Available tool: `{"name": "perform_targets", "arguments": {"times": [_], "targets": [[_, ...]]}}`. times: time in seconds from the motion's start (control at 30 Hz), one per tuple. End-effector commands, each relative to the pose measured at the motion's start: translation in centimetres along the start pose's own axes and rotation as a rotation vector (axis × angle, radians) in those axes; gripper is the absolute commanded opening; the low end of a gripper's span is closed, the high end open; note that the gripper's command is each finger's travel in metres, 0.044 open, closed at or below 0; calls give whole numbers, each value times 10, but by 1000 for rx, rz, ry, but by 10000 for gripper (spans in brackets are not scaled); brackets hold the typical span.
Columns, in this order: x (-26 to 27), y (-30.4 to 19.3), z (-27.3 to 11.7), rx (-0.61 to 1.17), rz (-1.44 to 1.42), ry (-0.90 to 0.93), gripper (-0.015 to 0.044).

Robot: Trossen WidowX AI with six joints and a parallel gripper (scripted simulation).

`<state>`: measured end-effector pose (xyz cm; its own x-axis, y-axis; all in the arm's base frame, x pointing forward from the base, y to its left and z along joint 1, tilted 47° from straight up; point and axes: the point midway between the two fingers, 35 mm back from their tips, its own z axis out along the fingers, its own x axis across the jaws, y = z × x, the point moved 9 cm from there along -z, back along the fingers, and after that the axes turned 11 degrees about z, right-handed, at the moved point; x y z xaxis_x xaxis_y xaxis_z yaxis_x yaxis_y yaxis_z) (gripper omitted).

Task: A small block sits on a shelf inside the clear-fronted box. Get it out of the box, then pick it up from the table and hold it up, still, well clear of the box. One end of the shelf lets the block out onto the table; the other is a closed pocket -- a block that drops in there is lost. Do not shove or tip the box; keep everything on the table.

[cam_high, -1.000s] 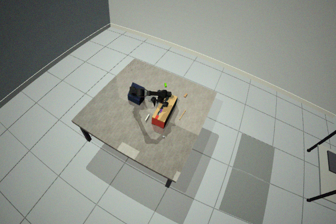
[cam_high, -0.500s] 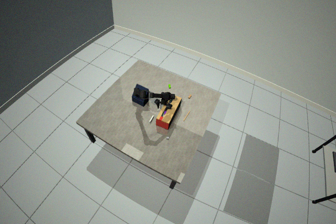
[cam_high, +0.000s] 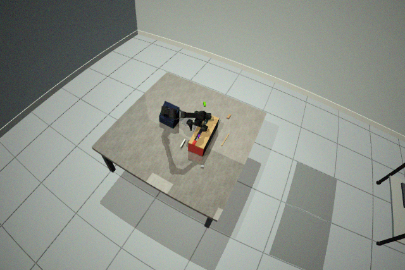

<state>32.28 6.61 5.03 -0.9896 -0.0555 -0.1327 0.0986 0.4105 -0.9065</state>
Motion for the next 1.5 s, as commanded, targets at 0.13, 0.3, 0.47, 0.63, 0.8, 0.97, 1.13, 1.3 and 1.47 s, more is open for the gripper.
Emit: {"name": "perform_targets", "arguments": {"times": [0.13, 0.3, 0.47, 0.63, 0.8, 0.97, 1.13, 1.3, 1.47], "targets": [[-1, -5, 1, -2, 2, 0, 400], [-2, -9, 3, -2, 2, 0, 400], [-3, -14, 4, -1, 2, 0, 400], [-4, -19, 6, -1, 2, 0, 400], [-5, -23, 8, -1, 2, 0, 400], [-6, -28, 9, -1, 2, 0, 400], [-6, -32, 11, 0, 2, 0, 400], [-7, -37, 13, 0, 2, 0, 400], [-8, -42, 14, 0, 2, 0, 400]]}}
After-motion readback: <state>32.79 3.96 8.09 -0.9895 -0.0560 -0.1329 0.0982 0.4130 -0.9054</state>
